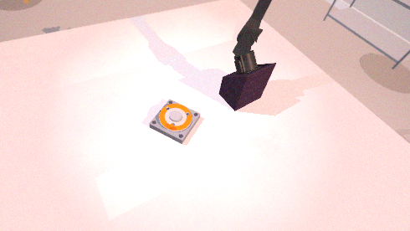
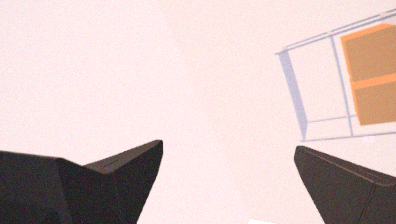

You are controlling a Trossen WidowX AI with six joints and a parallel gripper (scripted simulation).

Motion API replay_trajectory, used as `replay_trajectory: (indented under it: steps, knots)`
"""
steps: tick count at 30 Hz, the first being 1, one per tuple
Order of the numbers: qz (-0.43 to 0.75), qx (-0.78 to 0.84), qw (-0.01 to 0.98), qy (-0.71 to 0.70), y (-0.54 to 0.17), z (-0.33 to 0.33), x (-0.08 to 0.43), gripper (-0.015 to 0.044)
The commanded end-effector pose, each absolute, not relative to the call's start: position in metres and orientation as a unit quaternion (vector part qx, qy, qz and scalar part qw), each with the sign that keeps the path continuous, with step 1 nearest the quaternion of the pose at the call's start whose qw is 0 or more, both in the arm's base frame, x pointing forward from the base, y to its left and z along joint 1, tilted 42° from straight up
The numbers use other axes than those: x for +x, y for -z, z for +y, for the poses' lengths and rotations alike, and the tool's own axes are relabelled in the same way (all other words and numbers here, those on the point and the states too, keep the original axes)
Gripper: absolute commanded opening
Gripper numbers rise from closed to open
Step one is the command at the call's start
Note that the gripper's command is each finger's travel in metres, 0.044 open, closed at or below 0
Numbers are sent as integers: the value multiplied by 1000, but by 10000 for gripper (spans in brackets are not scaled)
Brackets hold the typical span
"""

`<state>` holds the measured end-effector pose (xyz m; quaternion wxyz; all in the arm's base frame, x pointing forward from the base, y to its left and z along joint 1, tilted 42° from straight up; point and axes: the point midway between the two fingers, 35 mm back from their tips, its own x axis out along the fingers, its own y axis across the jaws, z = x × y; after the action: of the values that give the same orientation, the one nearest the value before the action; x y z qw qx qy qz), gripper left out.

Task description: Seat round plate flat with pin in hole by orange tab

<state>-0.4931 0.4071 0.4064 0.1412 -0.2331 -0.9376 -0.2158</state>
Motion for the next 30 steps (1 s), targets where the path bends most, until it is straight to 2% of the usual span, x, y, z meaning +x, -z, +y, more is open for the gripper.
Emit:
replay_trajectory:
  steps: [1,4,9,15,18,23,26,30]
  knots:
    - [-936,-239,135,218,-404,412,-490,374]
    - [-916,-310,60,246,-374,469,-447,295]
    - [-894,-362,-8,265,-348,511,-404,164]
    - [-833,-445,-158,287,-292,580,-300,6]
    - [-809,-465,-211,290,-272,597,-261,0]
    - [-747,-496,-342,282,-224,621,-160,0]
    - [-721,-500,-394,273,-205,624,-118,0]
    - [-668,-496,-497,247,-166,618,-33,0]
